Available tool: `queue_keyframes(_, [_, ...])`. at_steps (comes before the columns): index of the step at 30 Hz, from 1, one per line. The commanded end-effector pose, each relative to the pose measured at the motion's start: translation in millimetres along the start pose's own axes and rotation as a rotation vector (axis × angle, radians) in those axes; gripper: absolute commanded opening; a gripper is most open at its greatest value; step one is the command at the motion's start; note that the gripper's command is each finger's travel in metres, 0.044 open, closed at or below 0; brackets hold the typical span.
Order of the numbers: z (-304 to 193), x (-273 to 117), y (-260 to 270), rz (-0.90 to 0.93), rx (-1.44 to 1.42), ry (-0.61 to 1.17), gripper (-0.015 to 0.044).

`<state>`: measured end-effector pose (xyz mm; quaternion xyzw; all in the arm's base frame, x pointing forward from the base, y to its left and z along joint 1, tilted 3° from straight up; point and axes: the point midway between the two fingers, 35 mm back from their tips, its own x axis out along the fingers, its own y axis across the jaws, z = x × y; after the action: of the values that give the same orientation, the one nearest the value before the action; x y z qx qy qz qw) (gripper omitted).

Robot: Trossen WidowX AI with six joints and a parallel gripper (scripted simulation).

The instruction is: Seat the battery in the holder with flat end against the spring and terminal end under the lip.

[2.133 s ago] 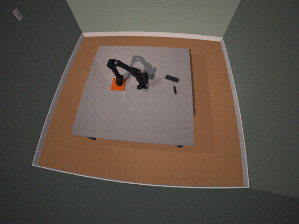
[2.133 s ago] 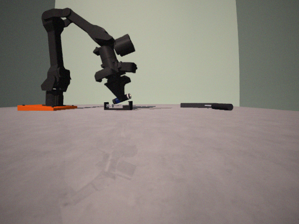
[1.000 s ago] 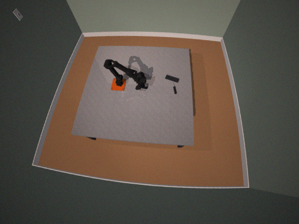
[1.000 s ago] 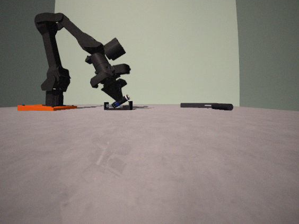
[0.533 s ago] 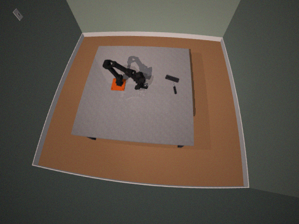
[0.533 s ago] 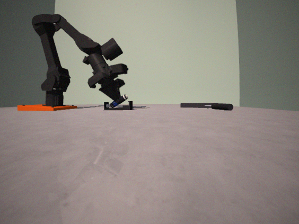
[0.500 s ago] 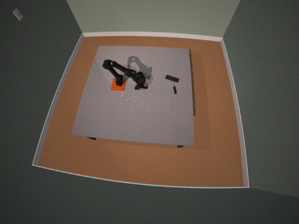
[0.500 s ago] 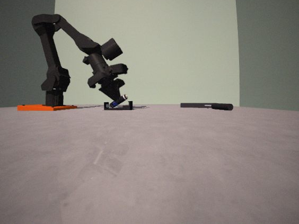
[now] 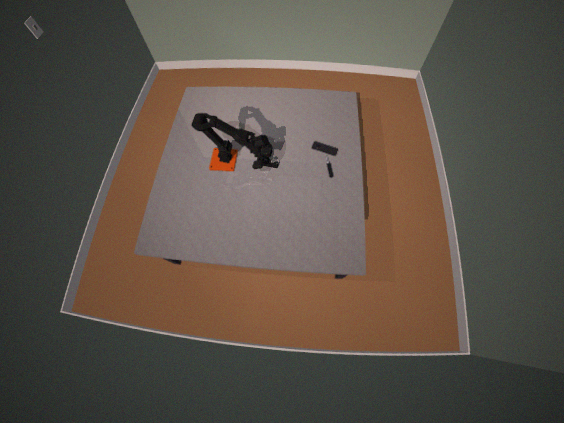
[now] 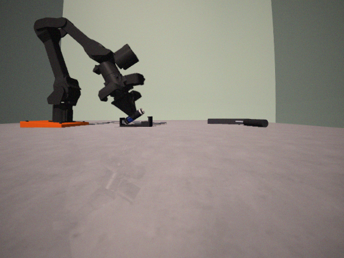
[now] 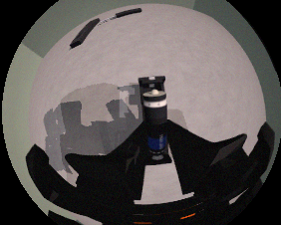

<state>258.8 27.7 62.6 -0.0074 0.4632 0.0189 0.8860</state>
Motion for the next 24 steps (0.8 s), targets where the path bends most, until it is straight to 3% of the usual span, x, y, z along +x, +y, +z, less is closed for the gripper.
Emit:
queue_keyframes(1, [-3.7,-0.2,-0.5,-0.003,0.005,0.022,0.0063])
queue_keyframes(24, [1.0,4.8,-0.3,-0.006,0.0,0.162,0.0063])
